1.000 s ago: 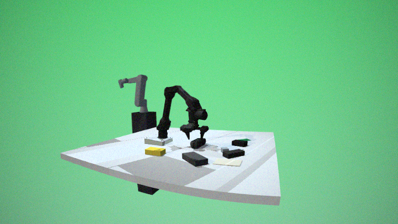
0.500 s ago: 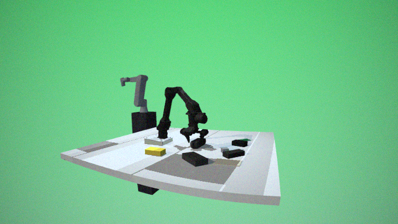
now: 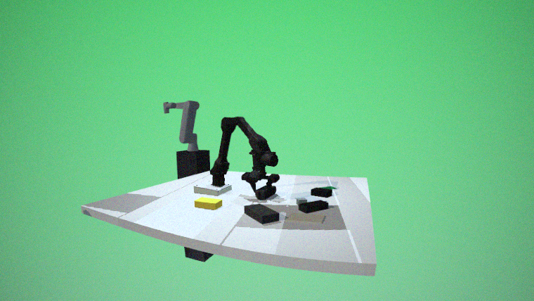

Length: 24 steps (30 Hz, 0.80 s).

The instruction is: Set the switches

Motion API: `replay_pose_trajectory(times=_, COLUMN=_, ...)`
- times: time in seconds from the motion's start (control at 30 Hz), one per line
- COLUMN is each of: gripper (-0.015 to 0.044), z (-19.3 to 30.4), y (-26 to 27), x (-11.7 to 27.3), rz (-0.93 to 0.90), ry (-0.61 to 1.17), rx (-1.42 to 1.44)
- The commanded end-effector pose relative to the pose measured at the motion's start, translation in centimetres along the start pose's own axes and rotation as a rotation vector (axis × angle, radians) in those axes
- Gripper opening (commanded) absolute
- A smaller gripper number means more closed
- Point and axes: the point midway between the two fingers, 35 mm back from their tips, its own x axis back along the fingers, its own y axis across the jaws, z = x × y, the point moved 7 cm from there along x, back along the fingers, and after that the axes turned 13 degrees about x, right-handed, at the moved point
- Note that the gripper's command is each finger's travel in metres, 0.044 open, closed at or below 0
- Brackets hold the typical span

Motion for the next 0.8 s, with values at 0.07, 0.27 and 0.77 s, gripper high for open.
replay_pose_trajectory(times=0.07, gripper=0.0326, z=0.05, y=0.02, x=-0.01, rz=-0.002, ry=0.002, rx=0.000)
replay_pose_trajectory(times=0.27, gripper=0.0336, z=0.26, y=0.08, x=0.38, rz=-0.002, ry=0.002, rx=0.000)
replay_pose_trajectory(times=0.77, gripper=0.0336, z=0.72, y=0.18, x=0.92, rz=0.000, ry=-0.007, rx=0.000)
